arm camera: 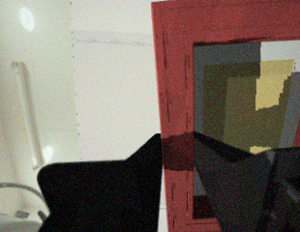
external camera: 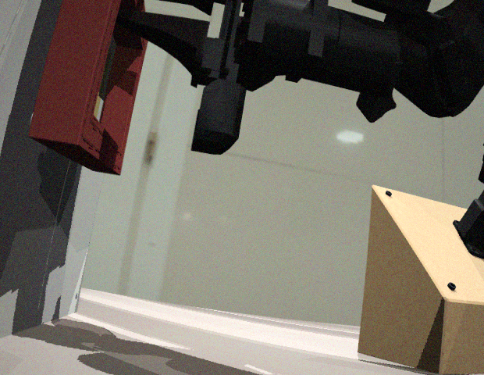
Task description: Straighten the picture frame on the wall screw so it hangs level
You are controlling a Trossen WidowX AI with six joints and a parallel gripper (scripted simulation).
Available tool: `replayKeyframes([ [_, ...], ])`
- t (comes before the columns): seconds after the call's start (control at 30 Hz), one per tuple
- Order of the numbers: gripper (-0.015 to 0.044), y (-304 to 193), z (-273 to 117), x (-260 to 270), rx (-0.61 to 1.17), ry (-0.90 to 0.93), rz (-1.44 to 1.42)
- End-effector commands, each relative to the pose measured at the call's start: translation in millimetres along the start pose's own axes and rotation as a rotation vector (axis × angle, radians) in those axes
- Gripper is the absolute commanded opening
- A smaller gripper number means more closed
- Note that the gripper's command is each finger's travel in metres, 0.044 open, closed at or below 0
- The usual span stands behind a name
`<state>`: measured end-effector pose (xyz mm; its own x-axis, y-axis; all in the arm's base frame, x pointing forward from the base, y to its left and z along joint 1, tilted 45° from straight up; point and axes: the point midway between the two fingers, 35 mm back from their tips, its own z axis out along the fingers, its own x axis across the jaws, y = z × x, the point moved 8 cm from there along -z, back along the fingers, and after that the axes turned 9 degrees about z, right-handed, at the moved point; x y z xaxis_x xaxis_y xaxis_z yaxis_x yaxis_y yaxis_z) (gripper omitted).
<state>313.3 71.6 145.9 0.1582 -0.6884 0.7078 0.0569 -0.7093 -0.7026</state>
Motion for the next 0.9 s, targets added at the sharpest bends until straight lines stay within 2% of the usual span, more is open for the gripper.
replayKeyframes([
  [0.0, 0.0000, 1.0, 0.1, 1.1, -0.002, 0.010, -0.002],
  [0.87, 0.0000, 1.3, 0.2, -7.6, -0.002, 0.010, -0.002],
])
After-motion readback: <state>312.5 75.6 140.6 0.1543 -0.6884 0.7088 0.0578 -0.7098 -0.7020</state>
